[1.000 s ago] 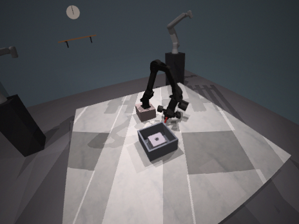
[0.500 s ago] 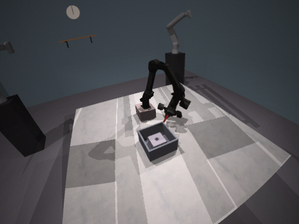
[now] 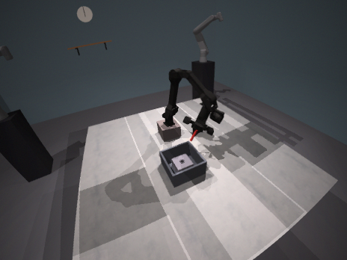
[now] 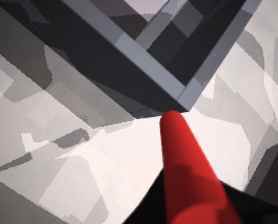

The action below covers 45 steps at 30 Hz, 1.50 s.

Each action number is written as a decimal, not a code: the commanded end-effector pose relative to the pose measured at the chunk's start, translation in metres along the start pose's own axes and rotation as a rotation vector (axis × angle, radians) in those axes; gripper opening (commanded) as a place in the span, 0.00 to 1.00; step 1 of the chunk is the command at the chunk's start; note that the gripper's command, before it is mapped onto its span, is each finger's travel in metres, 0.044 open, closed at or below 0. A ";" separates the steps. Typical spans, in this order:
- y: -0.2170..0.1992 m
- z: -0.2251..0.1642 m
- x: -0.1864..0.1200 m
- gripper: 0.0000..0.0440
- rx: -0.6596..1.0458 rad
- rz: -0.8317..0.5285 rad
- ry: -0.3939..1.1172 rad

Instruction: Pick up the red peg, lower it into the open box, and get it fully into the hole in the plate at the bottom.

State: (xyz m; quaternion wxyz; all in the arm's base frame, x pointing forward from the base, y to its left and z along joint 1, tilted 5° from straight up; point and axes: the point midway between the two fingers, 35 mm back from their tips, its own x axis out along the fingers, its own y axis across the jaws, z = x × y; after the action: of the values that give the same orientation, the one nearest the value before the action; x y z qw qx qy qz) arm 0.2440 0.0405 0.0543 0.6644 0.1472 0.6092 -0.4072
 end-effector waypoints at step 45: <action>-0.007 0.154 0.077 0.47 0.070 0.161 0.127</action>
State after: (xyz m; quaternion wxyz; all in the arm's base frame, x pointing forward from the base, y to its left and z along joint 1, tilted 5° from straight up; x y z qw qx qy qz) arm 0.3315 -0.0943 0.0157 0.6457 0.2385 0.6242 -0.3697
